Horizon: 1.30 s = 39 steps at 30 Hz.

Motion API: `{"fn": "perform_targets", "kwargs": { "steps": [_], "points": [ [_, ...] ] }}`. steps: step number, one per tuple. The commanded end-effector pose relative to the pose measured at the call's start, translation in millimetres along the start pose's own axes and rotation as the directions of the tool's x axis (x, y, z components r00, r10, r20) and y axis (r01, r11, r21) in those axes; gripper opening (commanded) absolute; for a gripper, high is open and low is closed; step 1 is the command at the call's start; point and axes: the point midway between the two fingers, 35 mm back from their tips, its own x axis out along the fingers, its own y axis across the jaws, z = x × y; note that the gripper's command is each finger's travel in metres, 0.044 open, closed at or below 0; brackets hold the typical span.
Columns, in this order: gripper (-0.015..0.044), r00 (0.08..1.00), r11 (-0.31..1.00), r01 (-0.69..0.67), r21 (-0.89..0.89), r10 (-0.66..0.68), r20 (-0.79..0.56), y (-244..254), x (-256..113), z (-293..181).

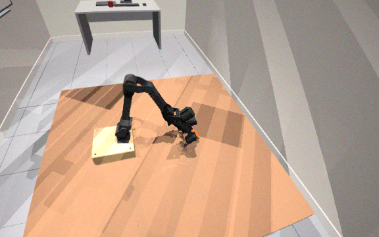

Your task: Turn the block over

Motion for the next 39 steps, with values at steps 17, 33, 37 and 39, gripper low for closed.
{"fn": "perform_targets", "kwargs": {
  "steps": [17, 33, 37, 39],
  "points": [
    [0.0, 0.964, 1.0, -0.004, 0.009, 0.002, 0.266, -0.7, 27.5, -17.9],
    [0.0, 0.885, 1.0, -0.009, 0.005, 0.006, 0.465, 3.5, 13.0, -30.2],
    [0.0, 0.88, 1.0, -0.01, 0.005, 0.006, 0.475, 3.7, 11.5, -30.4],
    [0.0, 0.872, 1.0, -0.01, 0.005, 0.006, 0.489, 3.7, 9.3, -29.0]
  ]
}}
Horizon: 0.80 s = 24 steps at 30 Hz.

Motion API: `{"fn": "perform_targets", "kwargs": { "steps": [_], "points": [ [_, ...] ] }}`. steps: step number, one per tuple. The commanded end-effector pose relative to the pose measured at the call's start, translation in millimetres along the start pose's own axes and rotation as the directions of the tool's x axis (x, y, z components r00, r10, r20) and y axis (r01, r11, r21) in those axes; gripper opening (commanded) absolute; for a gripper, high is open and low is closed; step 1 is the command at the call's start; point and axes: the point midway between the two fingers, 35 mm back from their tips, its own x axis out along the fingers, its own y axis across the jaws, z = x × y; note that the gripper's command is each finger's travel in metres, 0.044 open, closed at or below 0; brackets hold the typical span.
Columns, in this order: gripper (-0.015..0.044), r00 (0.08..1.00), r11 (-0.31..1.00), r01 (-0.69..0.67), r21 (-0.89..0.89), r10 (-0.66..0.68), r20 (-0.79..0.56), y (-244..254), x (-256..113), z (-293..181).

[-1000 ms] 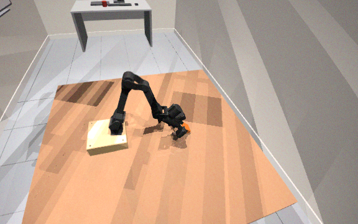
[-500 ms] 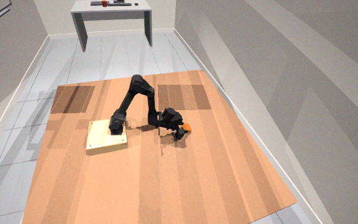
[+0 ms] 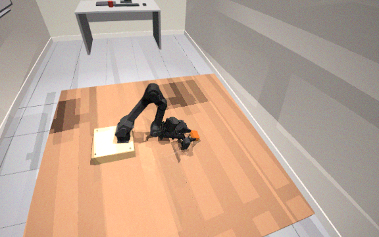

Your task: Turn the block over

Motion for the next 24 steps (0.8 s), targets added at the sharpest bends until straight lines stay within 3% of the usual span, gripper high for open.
{"fn": "perform_targets", "kwargs": {
  "steps": [1, 14, 24],
  "points": [
    [0.0, 1.0, 1.0, -0.006, 0.004, 0.005, 0.028, 1.2, -3.8, 1.8],
    [0.0, 1.0, 1.0, -0.006, 0.004, 0.005, 0.028, 1.2, -3.8, 1.8],
    [0.0263, 1.0, 1.0, -0.006, 0.004, 0.005, 0.028, 1.2, -3.8, 1.8]
  ]
}}
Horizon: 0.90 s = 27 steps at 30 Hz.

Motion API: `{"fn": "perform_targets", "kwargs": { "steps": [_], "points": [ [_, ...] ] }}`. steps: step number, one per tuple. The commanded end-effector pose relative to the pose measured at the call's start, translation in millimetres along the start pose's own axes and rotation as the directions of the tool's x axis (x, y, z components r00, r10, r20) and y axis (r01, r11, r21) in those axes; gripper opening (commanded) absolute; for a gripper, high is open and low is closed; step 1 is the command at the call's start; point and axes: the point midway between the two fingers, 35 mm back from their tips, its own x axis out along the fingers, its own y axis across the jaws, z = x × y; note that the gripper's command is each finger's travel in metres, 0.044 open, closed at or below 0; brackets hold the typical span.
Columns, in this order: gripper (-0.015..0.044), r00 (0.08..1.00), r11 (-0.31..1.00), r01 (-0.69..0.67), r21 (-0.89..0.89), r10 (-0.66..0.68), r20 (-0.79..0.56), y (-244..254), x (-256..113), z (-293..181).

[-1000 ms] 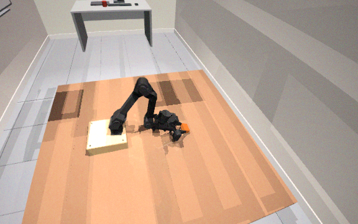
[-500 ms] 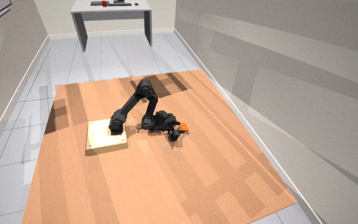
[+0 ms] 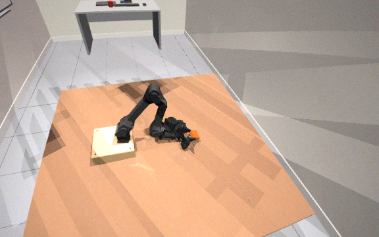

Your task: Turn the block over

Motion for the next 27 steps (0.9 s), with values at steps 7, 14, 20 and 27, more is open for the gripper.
{"fn": "perform_targets", "kwargs": {
  "steps": [7, 14, 20, 27],
  "points": [
    [0.044, 1.0, 1.0, -0.005, 0.004, 0.005, 0.003, 0.8, -0.3, 0.4],
    [0.044, 1.0, 1.0, -0.005, 0.004, 0.005, 0.003, 0.8, -0.3, 0.4],
    [0.044, 1.0, 1.0, -0.005, 0.004, 0.005, 0.003, 0.8, -0.3, 0.4],
    [0.044, 1.0, 1.0, -0.005, 0.004, 0.005, 0.003, 0.8, -0.3, 0.4]
  ]
}}
